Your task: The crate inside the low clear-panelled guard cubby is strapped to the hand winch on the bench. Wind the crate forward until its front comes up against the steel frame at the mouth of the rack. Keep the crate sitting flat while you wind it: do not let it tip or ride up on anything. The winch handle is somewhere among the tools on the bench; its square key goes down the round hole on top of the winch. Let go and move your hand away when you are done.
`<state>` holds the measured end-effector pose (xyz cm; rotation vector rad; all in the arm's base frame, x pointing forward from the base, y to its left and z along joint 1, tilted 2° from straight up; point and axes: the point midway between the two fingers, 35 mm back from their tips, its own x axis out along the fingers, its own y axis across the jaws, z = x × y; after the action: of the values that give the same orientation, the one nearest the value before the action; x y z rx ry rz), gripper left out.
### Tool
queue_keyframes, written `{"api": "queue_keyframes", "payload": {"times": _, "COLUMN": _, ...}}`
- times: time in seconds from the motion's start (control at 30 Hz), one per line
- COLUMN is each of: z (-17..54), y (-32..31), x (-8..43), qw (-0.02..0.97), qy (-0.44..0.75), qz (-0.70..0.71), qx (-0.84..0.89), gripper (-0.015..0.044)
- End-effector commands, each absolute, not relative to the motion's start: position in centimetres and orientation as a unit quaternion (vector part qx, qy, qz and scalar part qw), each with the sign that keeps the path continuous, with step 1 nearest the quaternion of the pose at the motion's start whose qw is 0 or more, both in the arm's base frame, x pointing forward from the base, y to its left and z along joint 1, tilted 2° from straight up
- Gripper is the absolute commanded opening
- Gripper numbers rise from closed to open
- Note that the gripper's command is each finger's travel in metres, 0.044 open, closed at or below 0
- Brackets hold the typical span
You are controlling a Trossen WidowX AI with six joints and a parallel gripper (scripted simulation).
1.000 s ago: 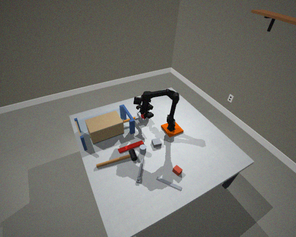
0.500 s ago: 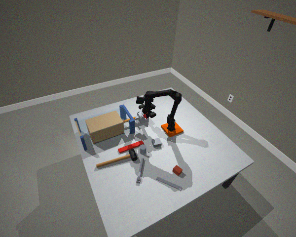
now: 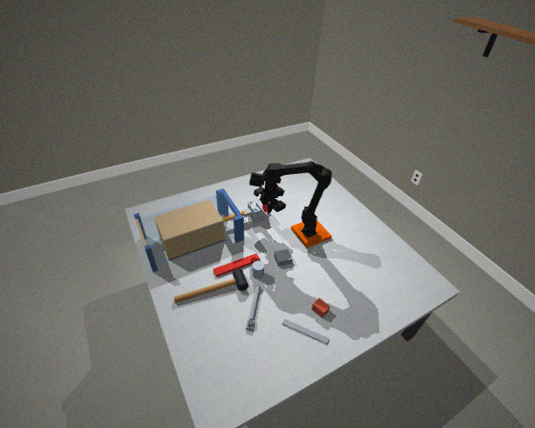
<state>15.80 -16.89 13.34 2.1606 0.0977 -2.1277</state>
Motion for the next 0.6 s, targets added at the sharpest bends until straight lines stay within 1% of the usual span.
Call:
{"api": "queue_keyframes", "payload": {"times": 0.0, "z": 13.1, "y": -17.0, "x": 14.3, "qw": 0.046, "qy": 0.029, "qz": -0.712, "qx": 0.700, "gripper": 0.0000}}
{"api": "queue_keyframes", "payload": {"times": 0.57, "z": 13.1, "y": -17.5, "x": 11.9, "qw": 0.047, "qy": 0.029, "qz": -0.712, "qx": 0.700, "gripper": 0.0000}}
